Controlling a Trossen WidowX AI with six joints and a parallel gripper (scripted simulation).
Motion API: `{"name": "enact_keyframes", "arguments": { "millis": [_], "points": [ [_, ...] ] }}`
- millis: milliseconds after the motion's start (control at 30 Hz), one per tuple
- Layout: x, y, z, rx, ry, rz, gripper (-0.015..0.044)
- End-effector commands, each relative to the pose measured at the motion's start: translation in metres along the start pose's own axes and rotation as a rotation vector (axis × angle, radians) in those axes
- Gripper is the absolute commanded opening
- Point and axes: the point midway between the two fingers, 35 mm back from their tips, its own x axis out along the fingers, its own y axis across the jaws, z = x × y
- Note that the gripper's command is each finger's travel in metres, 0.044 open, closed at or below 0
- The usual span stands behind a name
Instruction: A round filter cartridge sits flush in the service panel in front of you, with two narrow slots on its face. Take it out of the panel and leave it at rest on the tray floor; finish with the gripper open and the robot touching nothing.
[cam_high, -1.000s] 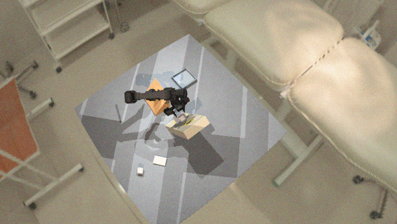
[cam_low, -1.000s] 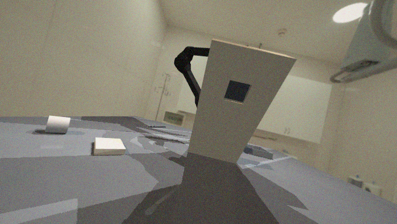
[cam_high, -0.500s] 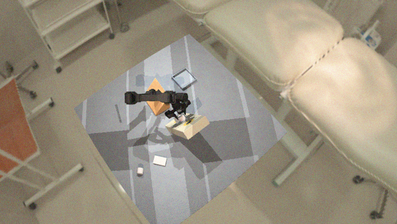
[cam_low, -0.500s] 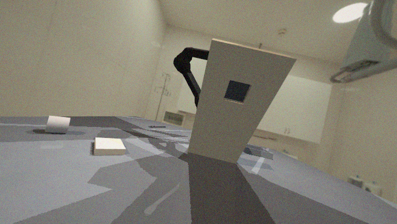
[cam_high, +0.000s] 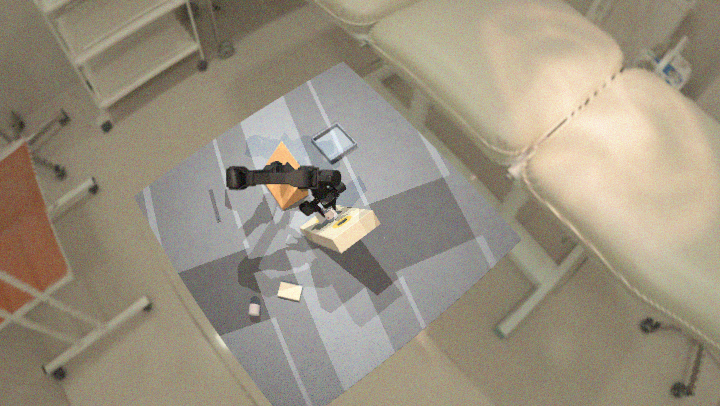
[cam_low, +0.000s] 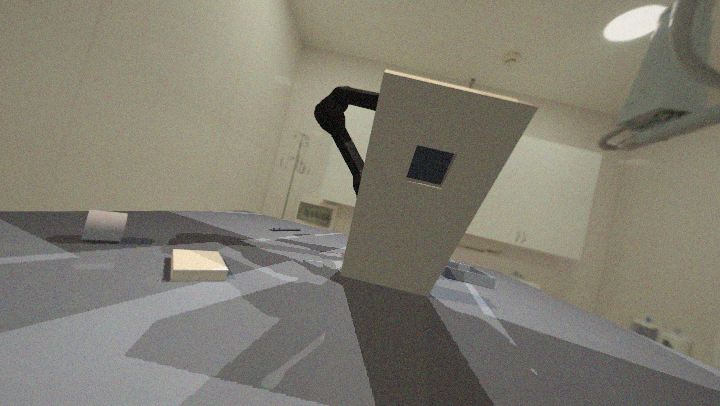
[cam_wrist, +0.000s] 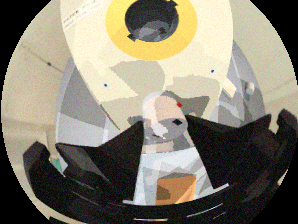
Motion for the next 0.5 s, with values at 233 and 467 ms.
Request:
{"name": "enact_keyframes", "arguments": {
  "millis": [233, 467],
  "points": [
    [-0.002, 0.0, 0.005, 0.002, 0.0, 0.002, 0.0041],
    [-0.011, 0.0, 0.023, 0.0, 0.0, 0.0, 0.0]
  ]
}}
